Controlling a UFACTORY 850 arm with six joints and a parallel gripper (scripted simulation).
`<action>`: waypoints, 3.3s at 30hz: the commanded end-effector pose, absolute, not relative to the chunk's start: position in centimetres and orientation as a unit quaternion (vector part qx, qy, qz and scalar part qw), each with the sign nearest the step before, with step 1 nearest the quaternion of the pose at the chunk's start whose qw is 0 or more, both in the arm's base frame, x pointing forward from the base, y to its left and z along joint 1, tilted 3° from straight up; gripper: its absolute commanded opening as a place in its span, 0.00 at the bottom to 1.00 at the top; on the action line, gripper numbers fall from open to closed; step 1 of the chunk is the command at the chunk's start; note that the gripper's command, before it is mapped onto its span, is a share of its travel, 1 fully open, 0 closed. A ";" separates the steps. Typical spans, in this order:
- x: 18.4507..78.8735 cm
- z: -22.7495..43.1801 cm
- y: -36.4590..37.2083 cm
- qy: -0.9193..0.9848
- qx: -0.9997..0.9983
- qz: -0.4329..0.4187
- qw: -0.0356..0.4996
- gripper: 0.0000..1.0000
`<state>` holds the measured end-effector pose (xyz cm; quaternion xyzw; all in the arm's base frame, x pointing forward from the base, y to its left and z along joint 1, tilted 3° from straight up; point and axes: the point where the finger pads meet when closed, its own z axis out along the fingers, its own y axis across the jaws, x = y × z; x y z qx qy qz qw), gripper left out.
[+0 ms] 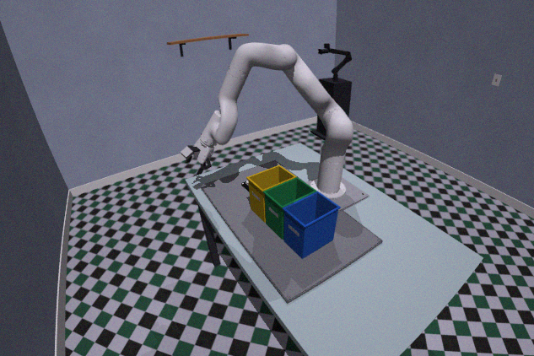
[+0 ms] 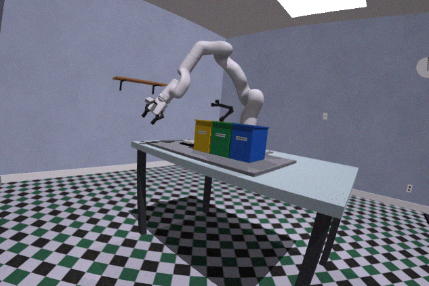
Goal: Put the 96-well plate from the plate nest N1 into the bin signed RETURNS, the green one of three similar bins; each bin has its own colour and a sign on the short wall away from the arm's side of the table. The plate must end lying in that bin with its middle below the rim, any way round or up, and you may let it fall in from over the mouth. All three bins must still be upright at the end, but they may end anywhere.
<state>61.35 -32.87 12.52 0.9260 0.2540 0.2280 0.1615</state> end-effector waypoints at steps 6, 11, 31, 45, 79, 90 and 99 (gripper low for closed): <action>61.4 12.6 -32.9 0.254 0.926 0.229 0.162 1.00; 61.4 12.6 -32.9 0.254 0.926 0.229 0.162 1.00; 55.8 15.2 -33.4 0.208 0.952 0.162 0.156 1.00; 51.0 17.0 -33.0 0.186 0.963 0.129 0.146 1.00; 39.7 20.5 -29.1 0.114 0.990 0.033 0.077 1.00; 36.2 21.4 -27.1 0.095 0.994 0.010 0.048 1.00; 33.3 22.2 -25.1 0.084 0.996 -0.003 0.030 1.00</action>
